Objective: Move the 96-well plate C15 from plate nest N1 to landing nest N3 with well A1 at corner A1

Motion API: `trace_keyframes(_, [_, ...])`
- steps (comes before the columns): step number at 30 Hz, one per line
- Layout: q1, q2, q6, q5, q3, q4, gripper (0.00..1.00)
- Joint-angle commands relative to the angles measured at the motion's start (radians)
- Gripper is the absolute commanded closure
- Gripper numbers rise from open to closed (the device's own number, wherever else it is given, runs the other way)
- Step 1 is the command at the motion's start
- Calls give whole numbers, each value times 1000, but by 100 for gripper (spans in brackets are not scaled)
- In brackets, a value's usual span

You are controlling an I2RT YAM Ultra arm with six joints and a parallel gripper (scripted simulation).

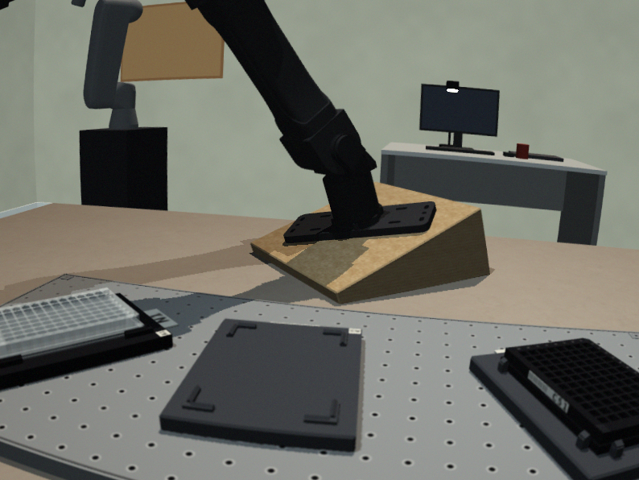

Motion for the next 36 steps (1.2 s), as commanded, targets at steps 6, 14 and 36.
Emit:
trace_keyframes(6, [4, -58, 14, -2, 26, 25, 0])
trace_keyframes(14, [4, -58, 14, -1, 26, 25, 0])
trace_keyframes(36, [13, -54, 39, -20, 39, -34, 0])
